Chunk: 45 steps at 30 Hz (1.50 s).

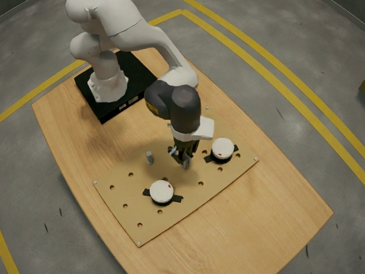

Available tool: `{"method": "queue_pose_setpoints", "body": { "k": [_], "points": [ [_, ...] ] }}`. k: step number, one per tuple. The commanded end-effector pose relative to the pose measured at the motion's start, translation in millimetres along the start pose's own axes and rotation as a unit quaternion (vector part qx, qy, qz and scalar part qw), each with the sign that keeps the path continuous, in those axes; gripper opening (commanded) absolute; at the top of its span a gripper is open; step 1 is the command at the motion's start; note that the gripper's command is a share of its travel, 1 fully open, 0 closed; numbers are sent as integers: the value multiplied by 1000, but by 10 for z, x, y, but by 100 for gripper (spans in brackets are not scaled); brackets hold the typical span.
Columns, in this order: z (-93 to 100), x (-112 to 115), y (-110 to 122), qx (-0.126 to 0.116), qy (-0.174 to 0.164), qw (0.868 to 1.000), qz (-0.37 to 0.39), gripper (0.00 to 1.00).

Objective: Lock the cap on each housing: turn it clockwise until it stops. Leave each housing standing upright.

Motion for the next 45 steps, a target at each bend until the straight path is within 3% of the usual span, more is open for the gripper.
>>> {"method": "queue_pose_setpoints", "body": {
  "k": [1, 4, 5, 45],
  "points": [
    [-9, -7, 14, 1, 2, 1000, -2, 10],
    [-9, -7, 14, 1, 2, 1000, -2, 10],
    [-9, -7, 14, 1, 2, 1000, -2, 36],
    [-3, -7, 14, 1, 2, 1000, -2, 36]
  ]
}}
Point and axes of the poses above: the point where the finger pads meet when closed, its own z axis back along the fingers, its own y axis across the jaws, x = y × z, the point moved 10 cm from there along z, back along the fingers, and after that the axes turned 3 degrees about z, right-handed, at the moved point
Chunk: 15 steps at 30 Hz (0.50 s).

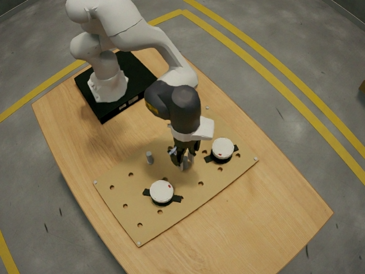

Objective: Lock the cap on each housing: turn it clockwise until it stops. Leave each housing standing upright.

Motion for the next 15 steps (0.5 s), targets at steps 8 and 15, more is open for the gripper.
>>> {"method": "queue_pose_setpoints", "body": {
  "k": [8, 15],
  "points": [
    [25, 1, 6, 1, 0, 1000, -2, 36],
    [97, 1, 6, 1, 0, 1000, -2, 36]
  ]
}}
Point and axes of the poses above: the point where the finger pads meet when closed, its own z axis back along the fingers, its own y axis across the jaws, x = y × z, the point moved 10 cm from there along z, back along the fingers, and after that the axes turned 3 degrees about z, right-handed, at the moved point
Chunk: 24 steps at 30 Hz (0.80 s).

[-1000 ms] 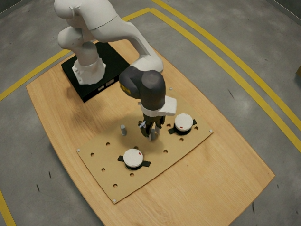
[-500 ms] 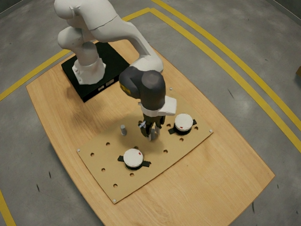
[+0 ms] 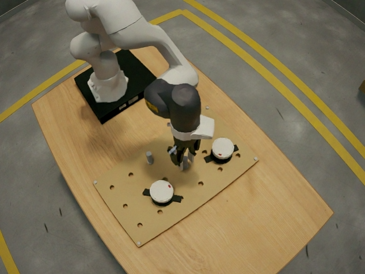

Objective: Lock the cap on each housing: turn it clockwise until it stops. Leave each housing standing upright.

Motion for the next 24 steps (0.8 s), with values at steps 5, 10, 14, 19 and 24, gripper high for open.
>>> {"method": "queue_pose_setpoints", "body": {
  "k": [5, 10, 14, 19, 24],
  "points": [
    [108, 9, -1, -1, -2, 1000, 0, 36],
    [163, 8, -1, -1, -2, 1000, 0, 36],
    [244, 8, 0, -1, -2, 1000, 0, 36],
    [353, 8, 0, -1, -2, 1000, 0, 36],
    [441, 7, 0, -1, -2, 1000, 0, 36]
  ]
}}
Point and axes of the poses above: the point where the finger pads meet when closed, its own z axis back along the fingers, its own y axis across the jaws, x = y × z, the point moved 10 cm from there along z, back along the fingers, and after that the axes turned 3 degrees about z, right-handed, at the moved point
